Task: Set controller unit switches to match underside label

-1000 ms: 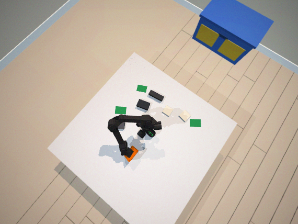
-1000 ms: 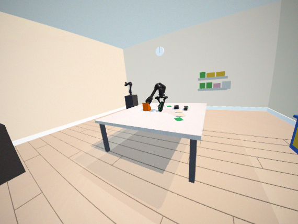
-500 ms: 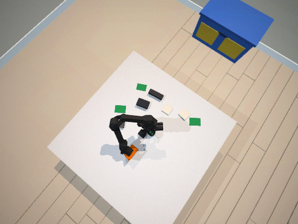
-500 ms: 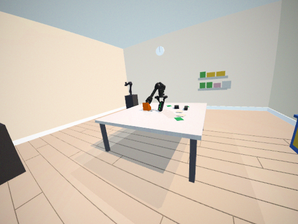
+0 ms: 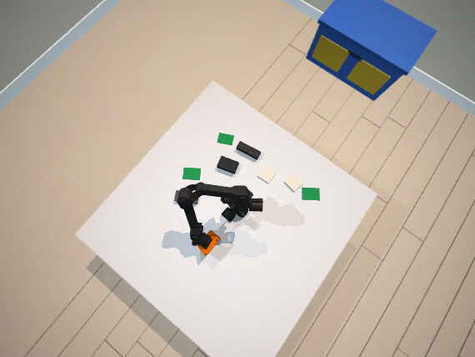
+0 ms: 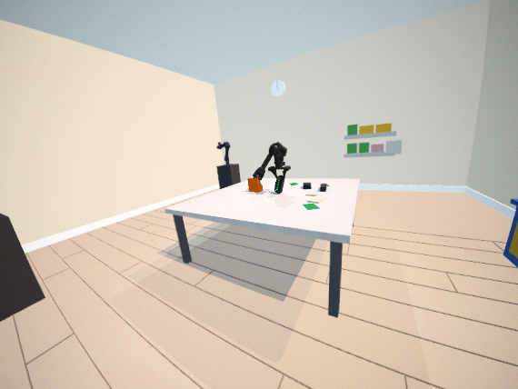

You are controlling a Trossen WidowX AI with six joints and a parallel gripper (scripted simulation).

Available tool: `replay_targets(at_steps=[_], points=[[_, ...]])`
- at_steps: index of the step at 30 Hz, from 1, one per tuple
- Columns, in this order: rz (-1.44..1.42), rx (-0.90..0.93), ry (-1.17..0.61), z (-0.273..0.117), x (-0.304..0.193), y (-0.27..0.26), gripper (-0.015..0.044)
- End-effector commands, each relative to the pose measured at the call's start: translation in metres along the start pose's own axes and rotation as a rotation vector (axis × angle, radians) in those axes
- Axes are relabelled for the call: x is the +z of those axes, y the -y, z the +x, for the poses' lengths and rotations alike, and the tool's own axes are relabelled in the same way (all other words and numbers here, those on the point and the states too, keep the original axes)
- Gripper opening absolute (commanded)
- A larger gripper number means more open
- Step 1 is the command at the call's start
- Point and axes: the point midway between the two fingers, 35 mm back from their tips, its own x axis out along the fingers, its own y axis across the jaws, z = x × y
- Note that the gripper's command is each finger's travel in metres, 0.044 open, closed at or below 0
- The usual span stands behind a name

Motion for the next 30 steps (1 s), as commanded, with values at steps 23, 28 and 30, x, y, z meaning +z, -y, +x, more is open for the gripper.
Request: replay_targets(at_steps=[23, 28, 30], points=[[-0.006, 0.004, 0.047, -0.009, -0.023, 0.001, 0.0335], [-0.006, 0.003, 0.057, -0.011, -0.028, 0.001, 0.0335], [-0.006, 0.003, 0.061, -0.011, -0.029, 0.001, 0.0335]])
